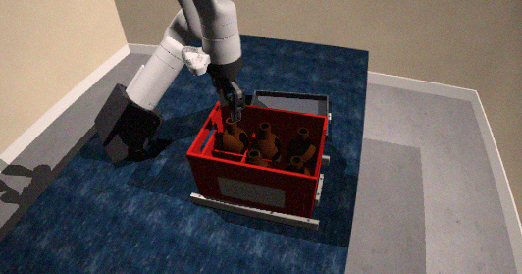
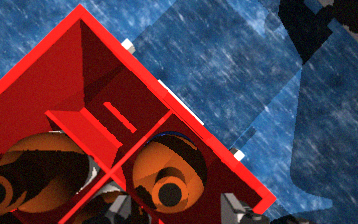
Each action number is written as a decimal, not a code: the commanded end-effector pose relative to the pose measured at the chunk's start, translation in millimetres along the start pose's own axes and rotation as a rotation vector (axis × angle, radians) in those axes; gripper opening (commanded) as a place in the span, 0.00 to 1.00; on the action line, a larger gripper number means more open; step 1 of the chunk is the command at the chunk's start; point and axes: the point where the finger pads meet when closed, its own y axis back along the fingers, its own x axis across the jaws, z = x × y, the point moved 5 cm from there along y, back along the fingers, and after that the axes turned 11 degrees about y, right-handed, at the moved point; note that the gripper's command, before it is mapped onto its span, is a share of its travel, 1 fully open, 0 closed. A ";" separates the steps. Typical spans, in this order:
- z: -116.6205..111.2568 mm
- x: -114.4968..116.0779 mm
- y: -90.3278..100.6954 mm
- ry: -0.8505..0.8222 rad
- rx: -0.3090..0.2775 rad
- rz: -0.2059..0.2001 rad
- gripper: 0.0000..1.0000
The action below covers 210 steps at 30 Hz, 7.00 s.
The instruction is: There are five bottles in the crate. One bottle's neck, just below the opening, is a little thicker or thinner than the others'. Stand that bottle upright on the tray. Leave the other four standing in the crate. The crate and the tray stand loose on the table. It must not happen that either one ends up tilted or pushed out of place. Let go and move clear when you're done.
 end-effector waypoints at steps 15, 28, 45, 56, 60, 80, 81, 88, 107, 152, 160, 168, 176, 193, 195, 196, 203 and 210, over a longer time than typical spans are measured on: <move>-3.0 -1.5 43.7 -0.009 0.006 -0.017 0.64; -2.9 -1.5 46.4 -0.009 0.005 -0.017 0.00; -2.9 -1.5 46.4 -0.009 0.005 -0.017 0.00; -2.9 -1.5 46.4 -0.009 0.005 -0.017 0.00; -3.3 -3.4 46.6 -0.009 0.005 -0.017 0.00; -30.9 -119.5 48.4 -0.009 0.005 -0.017 0.00; -30.9 -119.5 48.4 -0.009 0.005 -0.017 0.00; -30.9 -119.5 48.4 -0.009 0.005 -0.017 0.64; -30.9 -119.5 48.4 -0.009 0.005 -0.017 0.64; -31.1 -120.0 22.3 -0.009 0.006 -0.017 0.64; -31.1 -120.1 14.8 -0.009 0.006 -0.017 0.64; -31.2 -120.3 7.6 -0.009 0.006 -0.017 0.64; -31.2 -120.3 5.1 -0.009 0.006 -0.017 0.64; -31.2 -120.3 4.5 -0.009 0.005 -0.017 0.64; -31.2 -120.3 4.5 -0.009 0.005 -0.017 0.64; -31.2 -120.3 4.5 -0.009 0.005 -0.017 0.64; -31.2 -120.3 4.5 -0.009 0.005 -0.017 0.64; -31.2 -120.3 4.5 -0.009 0.005 -0.017 0.64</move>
